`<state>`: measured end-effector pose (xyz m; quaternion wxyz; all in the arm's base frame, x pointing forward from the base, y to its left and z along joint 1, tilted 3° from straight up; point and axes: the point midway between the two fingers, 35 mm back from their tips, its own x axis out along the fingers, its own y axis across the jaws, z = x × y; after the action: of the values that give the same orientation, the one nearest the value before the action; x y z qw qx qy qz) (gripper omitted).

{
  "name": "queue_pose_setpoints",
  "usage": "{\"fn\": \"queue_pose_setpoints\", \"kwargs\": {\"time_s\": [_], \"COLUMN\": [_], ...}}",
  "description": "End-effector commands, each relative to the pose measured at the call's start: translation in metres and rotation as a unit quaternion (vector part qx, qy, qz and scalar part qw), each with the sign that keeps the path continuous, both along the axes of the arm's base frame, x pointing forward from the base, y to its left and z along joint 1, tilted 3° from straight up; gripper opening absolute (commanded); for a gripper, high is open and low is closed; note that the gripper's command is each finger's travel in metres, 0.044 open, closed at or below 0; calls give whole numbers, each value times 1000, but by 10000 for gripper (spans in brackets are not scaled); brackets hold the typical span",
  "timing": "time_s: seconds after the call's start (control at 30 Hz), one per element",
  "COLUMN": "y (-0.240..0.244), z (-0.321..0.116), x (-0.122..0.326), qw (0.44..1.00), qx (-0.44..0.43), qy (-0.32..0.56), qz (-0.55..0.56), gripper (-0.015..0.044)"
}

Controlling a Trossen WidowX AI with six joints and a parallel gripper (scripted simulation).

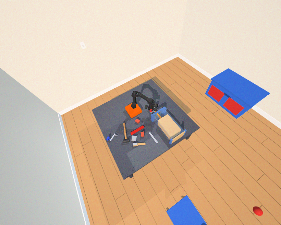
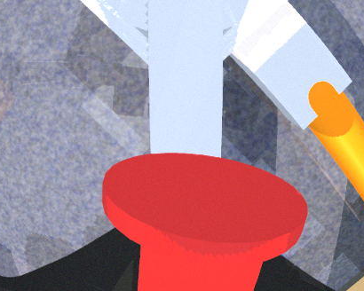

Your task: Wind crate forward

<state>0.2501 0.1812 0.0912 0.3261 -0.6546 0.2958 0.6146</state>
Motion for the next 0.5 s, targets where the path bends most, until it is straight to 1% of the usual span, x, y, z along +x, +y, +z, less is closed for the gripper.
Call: {"fn": "queue_pose_setpoints", "kwargs": {"time_s": [0.0,0.47], "y": [7,20], "z": [-1,0], "x": [5,14], "qw": [1000,1000], "qx": [4,4], "qy": [-1,-1], "qz": [-1,-1], "gripper": [0,0]}}
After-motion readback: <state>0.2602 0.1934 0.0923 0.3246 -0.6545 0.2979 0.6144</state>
